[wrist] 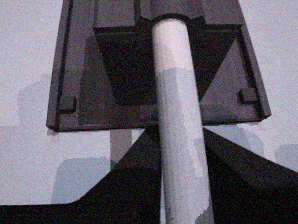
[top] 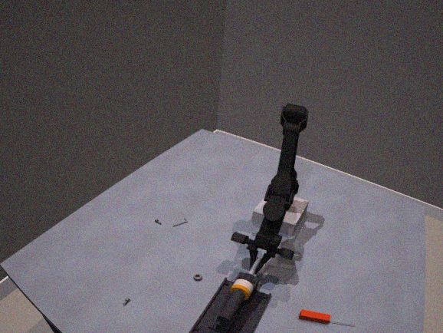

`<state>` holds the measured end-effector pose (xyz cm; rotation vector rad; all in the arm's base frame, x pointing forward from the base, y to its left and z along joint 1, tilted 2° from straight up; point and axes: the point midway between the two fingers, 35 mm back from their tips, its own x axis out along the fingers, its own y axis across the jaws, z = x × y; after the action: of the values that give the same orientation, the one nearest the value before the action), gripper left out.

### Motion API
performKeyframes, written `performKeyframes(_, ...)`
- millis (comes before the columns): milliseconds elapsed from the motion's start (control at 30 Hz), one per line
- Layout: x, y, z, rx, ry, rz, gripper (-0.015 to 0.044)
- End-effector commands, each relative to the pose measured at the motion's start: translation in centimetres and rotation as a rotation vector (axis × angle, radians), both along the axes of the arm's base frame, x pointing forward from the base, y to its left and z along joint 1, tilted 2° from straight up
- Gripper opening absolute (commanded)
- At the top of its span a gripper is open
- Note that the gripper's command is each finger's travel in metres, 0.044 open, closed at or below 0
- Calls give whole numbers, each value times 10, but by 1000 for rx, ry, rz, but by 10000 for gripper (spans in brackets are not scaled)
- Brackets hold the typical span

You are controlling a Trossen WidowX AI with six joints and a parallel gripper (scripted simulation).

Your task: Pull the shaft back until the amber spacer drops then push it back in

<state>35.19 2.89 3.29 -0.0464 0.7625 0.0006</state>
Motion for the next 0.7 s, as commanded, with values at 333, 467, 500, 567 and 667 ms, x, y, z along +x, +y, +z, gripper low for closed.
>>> performKeyframes(333, -2, 0, 0, 1, 0, -3, 0)
performKeyframes(467, -3, 0, 0, 1, 0, -3, 0)
performKeyframes(500, -3, 0, 0, 1, 0, -3, 0)
performKeyframes(567, -3, 0, 0, 1, 0, -3, 0)
performKeyframes(667, -3, 0, 0, 1, 0, -3, 0)
